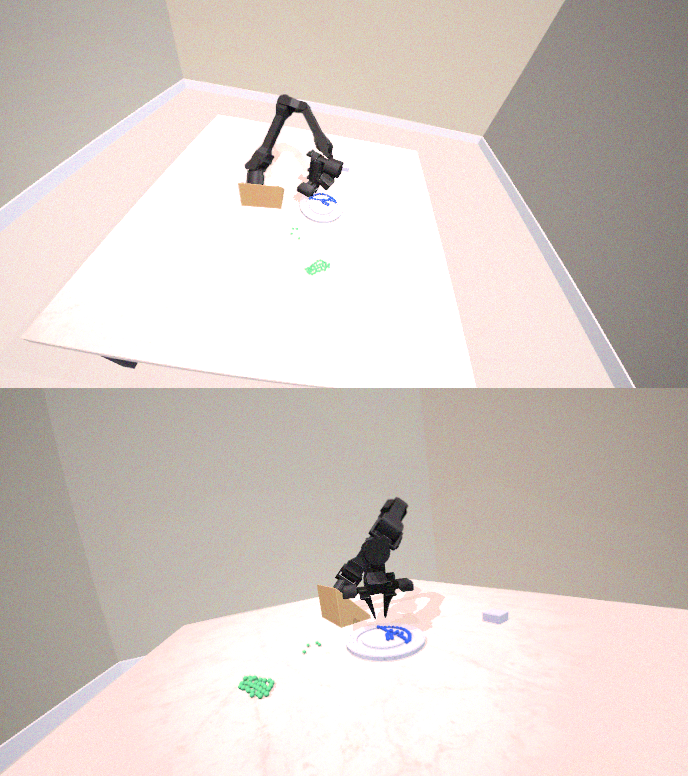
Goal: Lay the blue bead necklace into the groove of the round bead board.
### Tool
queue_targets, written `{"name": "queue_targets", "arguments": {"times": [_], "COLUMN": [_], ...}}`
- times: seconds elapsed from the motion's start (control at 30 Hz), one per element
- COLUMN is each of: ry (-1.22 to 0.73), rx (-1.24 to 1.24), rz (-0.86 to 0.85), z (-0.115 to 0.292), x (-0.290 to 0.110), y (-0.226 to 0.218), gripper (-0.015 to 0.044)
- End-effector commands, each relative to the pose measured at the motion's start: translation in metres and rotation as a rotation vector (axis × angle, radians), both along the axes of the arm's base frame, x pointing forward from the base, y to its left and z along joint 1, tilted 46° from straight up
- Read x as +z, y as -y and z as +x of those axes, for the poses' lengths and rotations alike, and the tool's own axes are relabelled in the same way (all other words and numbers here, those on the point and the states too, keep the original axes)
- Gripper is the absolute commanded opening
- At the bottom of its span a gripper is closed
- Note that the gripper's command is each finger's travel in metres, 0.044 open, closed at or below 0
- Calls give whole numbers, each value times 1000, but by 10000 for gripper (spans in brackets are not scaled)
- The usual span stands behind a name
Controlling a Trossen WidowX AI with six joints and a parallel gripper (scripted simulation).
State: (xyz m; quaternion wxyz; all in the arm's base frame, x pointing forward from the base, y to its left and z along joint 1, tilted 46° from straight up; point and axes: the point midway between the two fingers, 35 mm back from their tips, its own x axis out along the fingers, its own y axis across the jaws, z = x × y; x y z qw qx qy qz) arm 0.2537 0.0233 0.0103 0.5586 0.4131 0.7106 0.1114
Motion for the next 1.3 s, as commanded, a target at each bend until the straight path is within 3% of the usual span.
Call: {"name": "queue_targets", "arguments": {"times": [0.0,0.67,0.83,1.27], "ry": [3,-4,-1,-1], "rx": [-3,-4,0,0], "rz": [0,5,1,1], "z": [1,-2,-2,-2], "x": [-2,-21,-20,-20], "y": [-1,-23,-21,-21], "gripper": [120,120,0,0]}}
